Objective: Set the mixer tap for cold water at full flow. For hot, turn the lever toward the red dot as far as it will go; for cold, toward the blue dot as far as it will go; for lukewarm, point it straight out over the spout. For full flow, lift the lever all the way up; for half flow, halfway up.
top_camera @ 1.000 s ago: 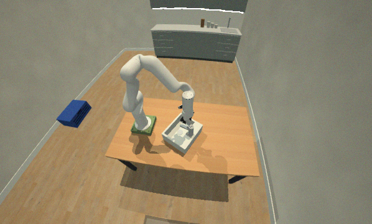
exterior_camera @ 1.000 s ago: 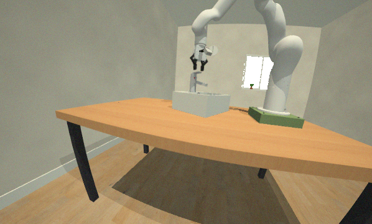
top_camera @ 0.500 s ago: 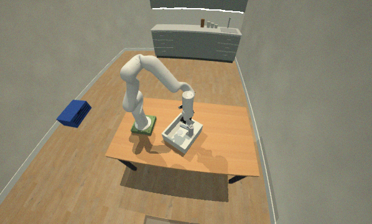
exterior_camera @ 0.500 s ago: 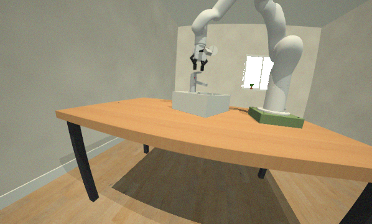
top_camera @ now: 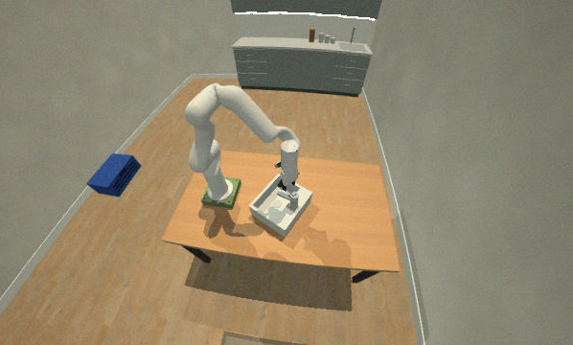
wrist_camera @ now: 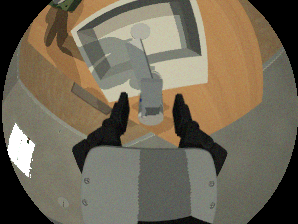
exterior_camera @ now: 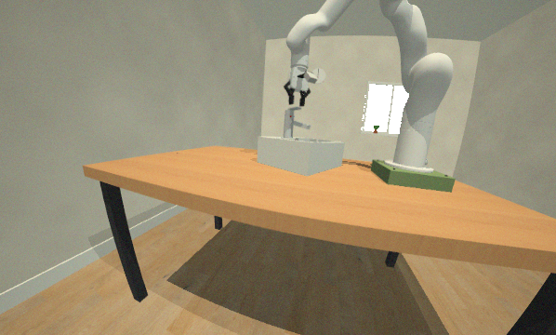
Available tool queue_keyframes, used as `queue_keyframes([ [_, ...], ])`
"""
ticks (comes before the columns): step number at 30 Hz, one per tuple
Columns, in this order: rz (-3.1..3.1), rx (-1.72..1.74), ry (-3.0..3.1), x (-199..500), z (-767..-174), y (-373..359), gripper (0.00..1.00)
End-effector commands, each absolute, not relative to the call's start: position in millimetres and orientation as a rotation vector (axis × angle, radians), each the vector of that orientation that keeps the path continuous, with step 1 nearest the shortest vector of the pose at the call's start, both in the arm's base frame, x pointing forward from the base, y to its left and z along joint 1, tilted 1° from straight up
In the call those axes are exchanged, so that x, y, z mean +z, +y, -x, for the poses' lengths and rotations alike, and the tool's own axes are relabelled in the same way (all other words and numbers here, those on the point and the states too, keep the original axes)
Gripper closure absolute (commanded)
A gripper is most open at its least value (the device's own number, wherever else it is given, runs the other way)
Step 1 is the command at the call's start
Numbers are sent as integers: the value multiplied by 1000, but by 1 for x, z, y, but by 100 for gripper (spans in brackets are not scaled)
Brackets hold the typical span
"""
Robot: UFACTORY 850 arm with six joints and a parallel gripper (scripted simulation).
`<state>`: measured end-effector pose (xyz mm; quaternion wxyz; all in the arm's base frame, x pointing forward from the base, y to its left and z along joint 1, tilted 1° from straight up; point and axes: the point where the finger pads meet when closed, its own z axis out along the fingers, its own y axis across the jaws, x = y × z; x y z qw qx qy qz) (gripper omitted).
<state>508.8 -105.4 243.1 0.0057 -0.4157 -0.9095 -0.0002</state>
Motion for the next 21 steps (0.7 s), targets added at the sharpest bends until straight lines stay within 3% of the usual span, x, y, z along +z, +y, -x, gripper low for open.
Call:
queue_keyframes([
  [1,1302,-1,-2849,244,-510,-106,35],
  [21,1302,-1,-2849,237,-509,-106,35],
])
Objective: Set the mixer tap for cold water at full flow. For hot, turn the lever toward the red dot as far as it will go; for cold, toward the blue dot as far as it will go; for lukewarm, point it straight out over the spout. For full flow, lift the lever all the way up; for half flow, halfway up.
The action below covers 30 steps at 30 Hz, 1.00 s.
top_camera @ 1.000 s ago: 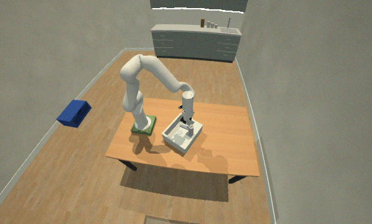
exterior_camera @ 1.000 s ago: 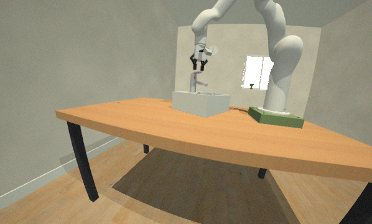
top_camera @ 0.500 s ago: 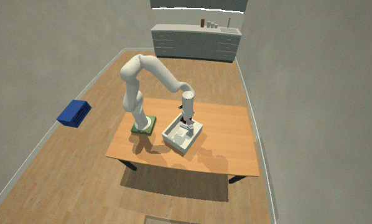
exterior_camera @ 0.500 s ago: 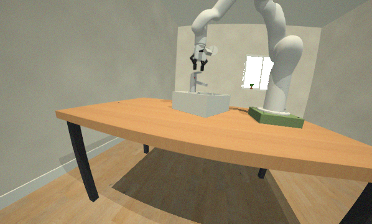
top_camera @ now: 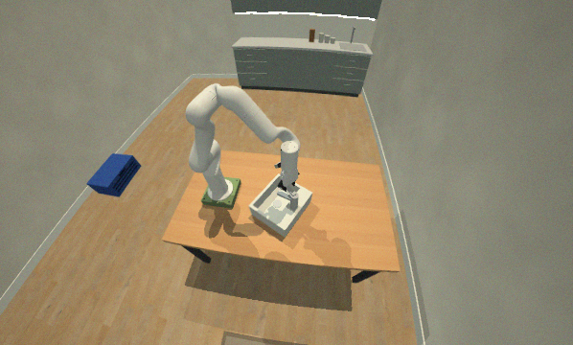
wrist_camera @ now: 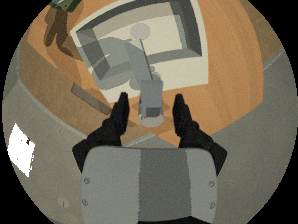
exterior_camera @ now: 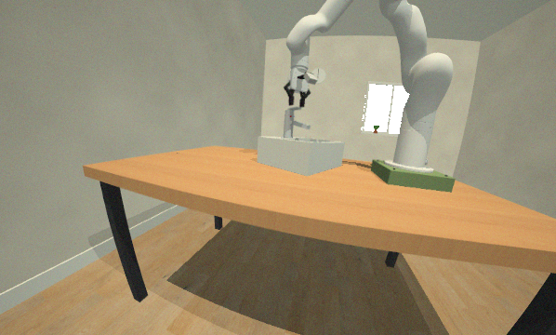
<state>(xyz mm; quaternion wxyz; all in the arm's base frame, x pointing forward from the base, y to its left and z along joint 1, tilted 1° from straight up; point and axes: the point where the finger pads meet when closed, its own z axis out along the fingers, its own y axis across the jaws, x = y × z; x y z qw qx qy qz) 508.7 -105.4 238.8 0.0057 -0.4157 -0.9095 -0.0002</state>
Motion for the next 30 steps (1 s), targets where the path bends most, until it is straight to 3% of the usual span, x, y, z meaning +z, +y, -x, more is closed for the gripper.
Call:
queue_keyframes([
  [1,1302,-1,-2849,237,-509,-106,35],
  [30,1302,-1,-2849,212,-509,-105,35],
])
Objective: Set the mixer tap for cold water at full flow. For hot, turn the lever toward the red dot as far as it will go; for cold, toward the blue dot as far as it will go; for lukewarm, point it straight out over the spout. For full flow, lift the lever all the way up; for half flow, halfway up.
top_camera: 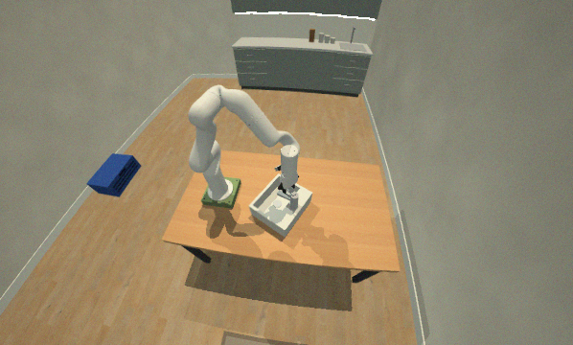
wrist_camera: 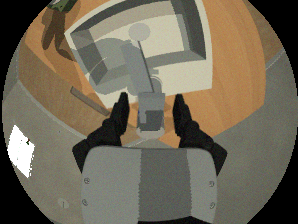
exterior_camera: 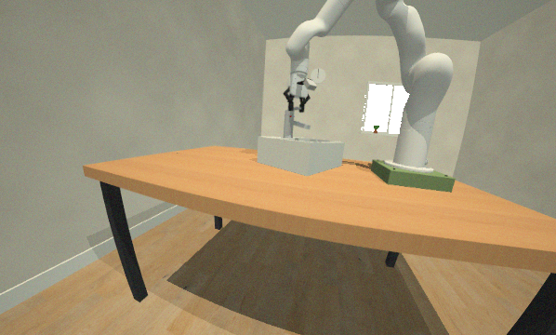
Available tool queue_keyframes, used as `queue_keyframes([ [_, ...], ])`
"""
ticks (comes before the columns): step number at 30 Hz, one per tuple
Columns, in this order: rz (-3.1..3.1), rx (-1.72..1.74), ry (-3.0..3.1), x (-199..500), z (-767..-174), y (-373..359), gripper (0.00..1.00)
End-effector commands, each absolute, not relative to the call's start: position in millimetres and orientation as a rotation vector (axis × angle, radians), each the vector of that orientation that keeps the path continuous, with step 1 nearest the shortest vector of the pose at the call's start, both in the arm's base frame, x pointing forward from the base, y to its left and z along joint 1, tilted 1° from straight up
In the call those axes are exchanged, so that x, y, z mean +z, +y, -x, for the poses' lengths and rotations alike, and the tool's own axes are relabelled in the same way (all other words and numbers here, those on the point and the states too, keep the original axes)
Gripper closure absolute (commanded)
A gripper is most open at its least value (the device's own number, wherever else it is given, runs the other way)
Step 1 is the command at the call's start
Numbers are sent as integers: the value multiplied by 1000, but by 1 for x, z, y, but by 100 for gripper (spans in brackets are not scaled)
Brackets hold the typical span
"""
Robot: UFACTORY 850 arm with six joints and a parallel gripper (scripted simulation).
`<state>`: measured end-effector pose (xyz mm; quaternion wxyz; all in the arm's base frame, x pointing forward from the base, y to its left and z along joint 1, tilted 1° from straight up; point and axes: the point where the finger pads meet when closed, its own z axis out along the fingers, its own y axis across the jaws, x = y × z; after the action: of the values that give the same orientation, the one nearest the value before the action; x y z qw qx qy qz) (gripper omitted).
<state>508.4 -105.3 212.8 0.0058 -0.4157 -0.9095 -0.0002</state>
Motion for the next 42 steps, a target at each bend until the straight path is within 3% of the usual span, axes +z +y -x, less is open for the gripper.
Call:
queue_keyframes([
  [1,1302,-1,-2849,212,-509,-105,35],
  [26,1302,-1,-2849,208,-509,-105,35],
  [27,1302,-1,-2849,208,-509,-105,100],
  [42,1302,-1,-2849,208,-509,-105,100],
])
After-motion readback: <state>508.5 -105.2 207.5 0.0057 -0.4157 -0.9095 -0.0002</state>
